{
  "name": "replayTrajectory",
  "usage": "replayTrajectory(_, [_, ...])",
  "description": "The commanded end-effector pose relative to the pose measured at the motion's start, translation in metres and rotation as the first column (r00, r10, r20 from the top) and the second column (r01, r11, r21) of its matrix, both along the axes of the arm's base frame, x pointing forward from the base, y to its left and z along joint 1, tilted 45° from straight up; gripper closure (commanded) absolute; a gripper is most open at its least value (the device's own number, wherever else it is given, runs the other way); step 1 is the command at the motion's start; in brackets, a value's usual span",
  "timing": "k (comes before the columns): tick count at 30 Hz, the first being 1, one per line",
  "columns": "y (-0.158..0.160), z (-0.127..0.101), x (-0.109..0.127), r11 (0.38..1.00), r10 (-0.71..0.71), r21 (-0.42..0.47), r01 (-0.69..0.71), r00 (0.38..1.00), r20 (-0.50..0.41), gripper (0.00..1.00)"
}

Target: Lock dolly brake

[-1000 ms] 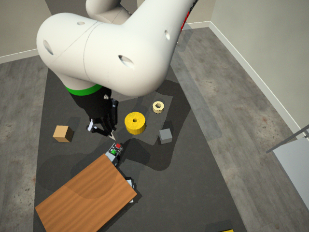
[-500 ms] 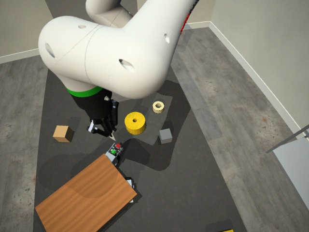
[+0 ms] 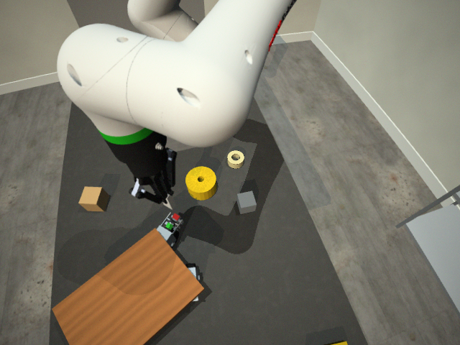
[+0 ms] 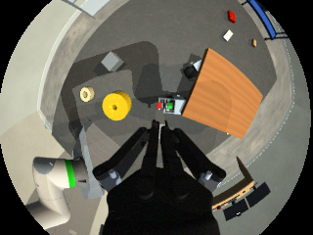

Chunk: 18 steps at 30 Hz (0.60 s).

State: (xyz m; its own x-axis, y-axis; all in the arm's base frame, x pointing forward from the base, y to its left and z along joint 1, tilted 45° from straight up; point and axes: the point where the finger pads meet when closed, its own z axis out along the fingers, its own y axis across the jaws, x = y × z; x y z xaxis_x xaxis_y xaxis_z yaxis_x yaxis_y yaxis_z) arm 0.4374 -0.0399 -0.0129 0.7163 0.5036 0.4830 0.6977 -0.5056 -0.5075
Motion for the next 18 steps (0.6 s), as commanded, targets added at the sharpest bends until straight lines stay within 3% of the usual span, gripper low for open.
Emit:
replayTrajectory(1, [-0.0002,0.0001,0.0001,1.000,0.000,0.000,0.000,1.000,0.000,1.00])
replayTrajectory(18, [0.0029,-0.0031,0.0002,1.000,0.000,0.001,0.000,1.000,0.002,1.00])
